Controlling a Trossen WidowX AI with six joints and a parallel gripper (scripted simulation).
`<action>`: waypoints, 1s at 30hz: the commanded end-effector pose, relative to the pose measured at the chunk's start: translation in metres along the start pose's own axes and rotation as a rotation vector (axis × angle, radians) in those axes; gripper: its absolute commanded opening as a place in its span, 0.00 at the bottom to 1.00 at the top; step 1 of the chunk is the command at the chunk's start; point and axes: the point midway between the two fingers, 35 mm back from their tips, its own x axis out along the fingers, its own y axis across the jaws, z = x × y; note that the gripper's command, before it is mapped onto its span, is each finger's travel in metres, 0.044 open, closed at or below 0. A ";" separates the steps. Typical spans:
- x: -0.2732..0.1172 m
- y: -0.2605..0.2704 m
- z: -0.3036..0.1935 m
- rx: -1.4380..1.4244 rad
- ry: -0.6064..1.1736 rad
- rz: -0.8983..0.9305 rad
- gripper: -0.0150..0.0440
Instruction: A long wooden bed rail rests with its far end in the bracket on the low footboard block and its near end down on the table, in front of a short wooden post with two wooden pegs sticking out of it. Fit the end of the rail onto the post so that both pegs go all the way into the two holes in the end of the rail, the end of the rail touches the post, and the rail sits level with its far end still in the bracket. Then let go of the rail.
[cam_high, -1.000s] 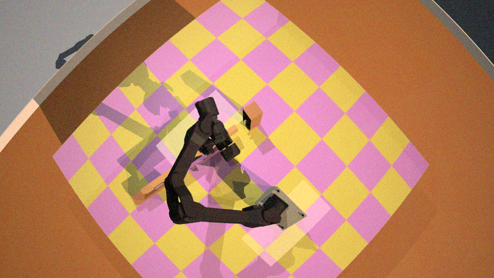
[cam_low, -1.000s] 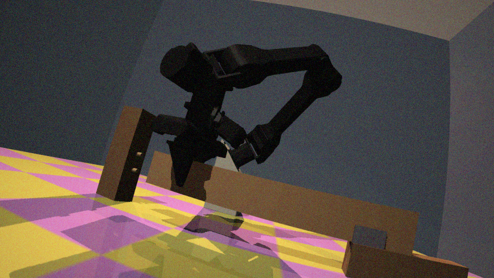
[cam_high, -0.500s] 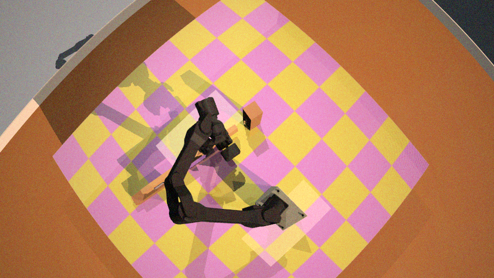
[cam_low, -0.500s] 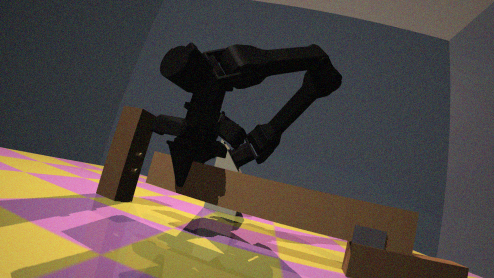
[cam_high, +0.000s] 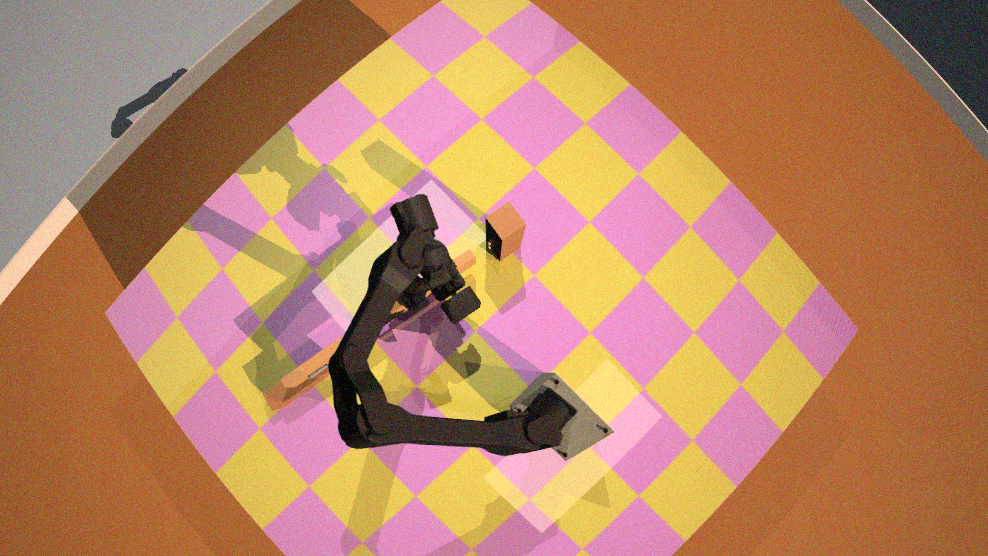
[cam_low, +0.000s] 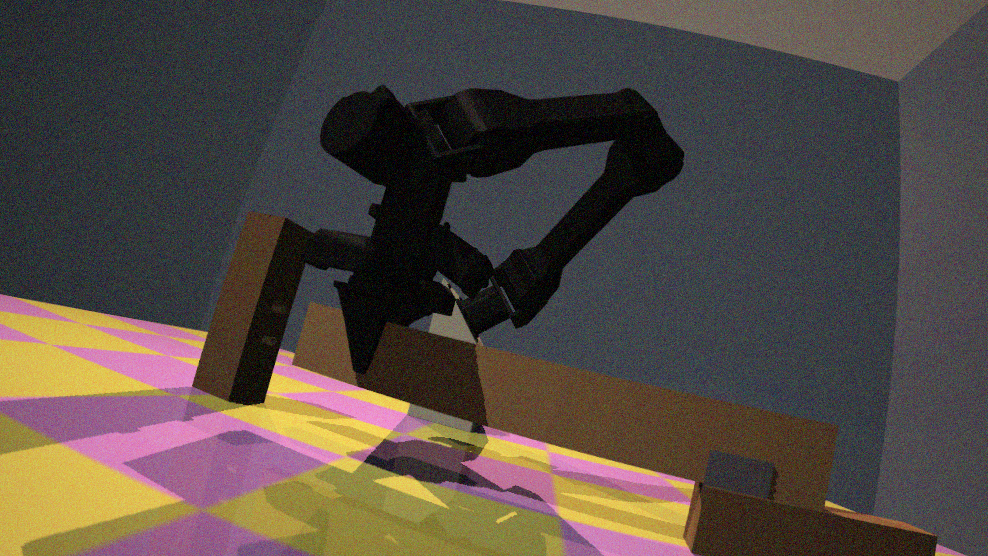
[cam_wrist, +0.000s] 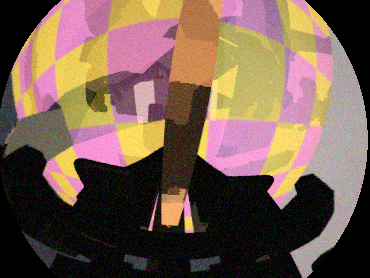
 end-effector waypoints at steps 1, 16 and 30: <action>-0.003 -0.001 0.000 -0.003 0.000 -0.009 0.25; -0.001 -0.001 0.000 -0.003 0.000 -0.008 0.25; -0.001 -0.001 -0.002 -0.003 0.000 -0.008 0.25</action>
